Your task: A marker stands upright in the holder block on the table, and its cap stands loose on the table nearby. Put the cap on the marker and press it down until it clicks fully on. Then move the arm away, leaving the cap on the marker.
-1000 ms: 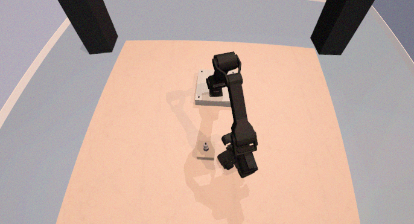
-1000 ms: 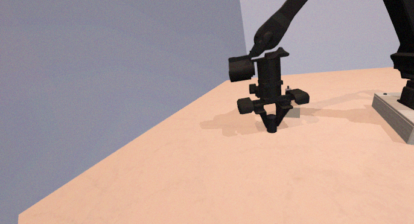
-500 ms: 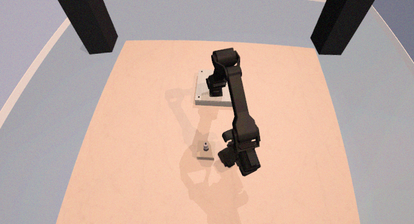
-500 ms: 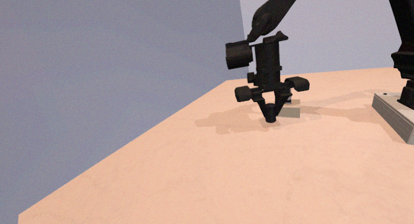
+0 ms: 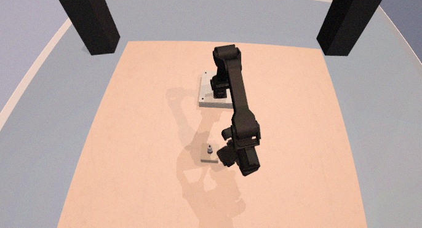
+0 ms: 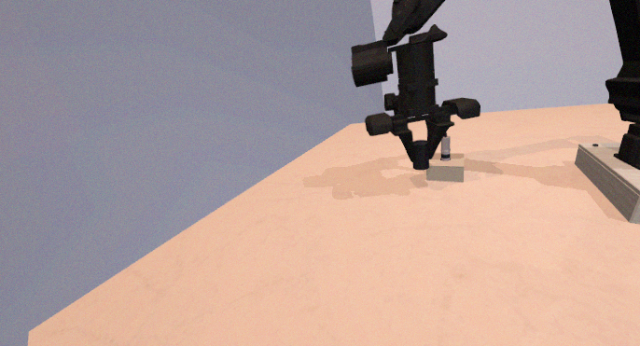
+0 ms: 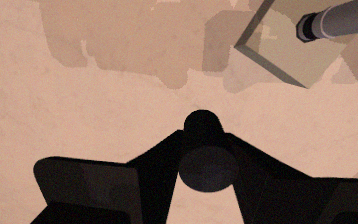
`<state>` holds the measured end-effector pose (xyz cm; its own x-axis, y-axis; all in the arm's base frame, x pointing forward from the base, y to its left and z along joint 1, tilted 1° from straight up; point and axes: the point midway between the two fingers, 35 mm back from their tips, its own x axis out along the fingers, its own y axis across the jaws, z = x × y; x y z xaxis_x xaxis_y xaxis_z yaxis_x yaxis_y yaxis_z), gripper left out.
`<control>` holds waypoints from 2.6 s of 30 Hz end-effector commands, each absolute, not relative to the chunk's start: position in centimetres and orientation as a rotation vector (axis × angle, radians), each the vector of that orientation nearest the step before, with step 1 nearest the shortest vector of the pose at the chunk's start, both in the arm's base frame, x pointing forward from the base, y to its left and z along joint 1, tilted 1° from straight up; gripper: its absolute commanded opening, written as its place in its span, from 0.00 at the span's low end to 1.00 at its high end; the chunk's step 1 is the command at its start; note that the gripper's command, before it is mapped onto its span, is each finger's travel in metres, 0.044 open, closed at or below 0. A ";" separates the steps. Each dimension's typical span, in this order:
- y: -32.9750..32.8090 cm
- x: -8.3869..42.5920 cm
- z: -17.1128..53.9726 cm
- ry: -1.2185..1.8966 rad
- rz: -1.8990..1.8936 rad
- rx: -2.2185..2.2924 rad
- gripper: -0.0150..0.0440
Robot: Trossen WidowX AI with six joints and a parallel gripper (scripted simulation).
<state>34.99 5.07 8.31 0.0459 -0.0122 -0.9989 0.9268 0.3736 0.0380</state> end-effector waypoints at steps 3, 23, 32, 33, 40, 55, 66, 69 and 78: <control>2.8 34.4 9.3 1.319 -0.910 0.924 0.25; -4.2 31.0 12.9 1.317 -0.916 0.918 0.25; -5.6 29.9 13.4 1.317 -0.918 0.916 0.25; -5.6 29.9 13.2 1.317 -0.918 0.916 0.25; -5.6 30.0 12.7 1.317 -0.918 0.916 0.25; -5.7 30.2 10.3 1.316 -0.918 0.916 0.25; -5.7 30.2 8.5 1.317 -0.918 0.916 0.25; -5.7 30.2 8.0 1.317 -0.918 0.916 0.25; -5.7 30.2 7.5 1.317 -0.918 0.916 0.25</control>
<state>30.23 -5.76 7.68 0.0422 -0.0297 -0.9987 0.9288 0.3695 0.0282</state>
